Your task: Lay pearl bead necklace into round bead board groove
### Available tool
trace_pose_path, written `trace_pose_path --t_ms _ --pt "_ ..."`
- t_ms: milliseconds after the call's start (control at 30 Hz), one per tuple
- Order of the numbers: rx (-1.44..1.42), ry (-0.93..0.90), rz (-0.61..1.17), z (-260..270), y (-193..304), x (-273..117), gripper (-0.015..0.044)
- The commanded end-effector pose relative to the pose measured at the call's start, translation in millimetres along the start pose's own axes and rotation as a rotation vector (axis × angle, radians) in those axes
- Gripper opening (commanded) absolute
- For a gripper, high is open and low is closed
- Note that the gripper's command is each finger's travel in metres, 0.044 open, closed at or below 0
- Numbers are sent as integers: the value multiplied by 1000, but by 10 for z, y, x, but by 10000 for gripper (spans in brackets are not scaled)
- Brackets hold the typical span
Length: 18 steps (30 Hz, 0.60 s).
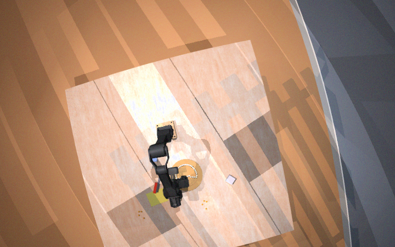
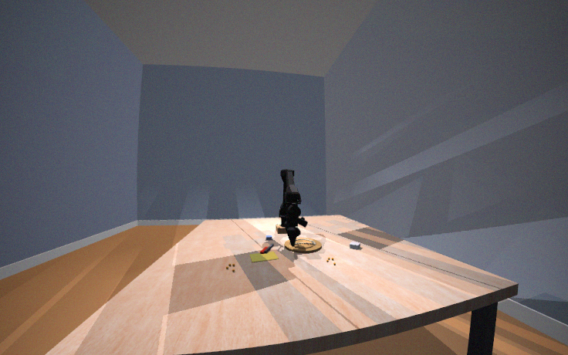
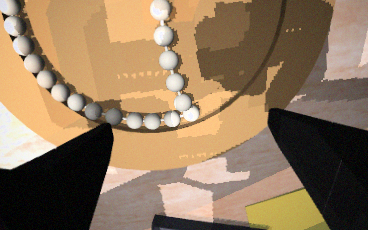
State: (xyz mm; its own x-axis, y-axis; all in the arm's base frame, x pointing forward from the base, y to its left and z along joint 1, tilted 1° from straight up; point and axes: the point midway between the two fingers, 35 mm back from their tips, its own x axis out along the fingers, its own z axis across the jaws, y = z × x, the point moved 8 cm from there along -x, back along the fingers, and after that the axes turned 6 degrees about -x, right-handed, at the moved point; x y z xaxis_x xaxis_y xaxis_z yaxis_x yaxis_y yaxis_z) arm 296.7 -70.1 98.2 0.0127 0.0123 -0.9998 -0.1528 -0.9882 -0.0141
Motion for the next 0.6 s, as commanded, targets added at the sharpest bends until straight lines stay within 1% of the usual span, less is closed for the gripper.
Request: trace_pose_path --t_ms 0,500,567 --pt "-4 -2 0 2 0 -5 440" --pt "-4 -2 0 2 0 -5 440" --pt "7 -2 -1 -12 -46 -18 387"
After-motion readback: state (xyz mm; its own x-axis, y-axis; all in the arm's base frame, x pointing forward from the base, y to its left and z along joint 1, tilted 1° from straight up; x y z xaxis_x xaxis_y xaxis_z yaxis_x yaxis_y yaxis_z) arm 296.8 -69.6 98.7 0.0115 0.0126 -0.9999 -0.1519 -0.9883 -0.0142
